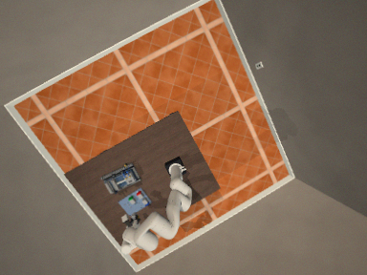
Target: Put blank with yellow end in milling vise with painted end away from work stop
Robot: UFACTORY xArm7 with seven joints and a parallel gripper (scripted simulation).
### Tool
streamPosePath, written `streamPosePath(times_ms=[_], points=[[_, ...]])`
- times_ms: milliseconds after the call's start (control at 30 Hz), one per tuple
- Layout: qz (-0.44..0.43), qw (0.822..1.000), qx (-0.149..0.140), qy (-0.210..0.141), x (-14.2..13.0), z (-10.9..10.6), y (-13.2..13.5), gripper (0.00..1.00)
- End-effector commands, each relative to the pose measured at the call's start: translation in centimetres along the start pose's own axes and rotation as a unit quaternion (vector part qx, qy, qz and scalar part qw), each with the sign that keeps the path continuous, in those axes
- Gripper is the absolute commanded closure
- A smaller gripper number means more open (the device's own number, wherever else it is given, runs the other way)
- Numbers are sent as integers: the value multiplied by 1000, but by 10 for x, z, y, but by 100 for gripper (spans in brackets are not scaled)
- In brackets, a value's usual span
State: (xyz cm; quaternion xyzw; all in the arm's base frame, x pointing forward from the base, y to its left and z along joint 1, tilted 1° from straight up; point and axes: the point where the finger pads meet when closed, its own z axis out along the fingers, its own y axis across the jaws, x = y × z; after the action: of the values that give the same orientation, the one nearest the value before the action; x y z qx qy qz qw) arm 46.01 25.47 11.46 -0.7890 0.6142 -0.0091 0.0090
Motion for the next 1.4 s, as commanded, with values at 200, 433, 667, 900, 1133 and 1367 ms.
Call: streamPosePath(times_ms=[200, 433, 667, 900, 1133, 1367], points=[[0, 1000, 3, -1, 0, -1, -2, 100], [0, 1000, 3, -1, 0, 0, -2, 100], [0, 1000, 3, -1, 0, 0, -2, 100], [0, 1000, 3, -1, 0, 1, -2, 100], [0, 1000, 3, -1, 0, 1, -2, 100], [-80, 997, 3, 0, 0, 1, -2, 100]])
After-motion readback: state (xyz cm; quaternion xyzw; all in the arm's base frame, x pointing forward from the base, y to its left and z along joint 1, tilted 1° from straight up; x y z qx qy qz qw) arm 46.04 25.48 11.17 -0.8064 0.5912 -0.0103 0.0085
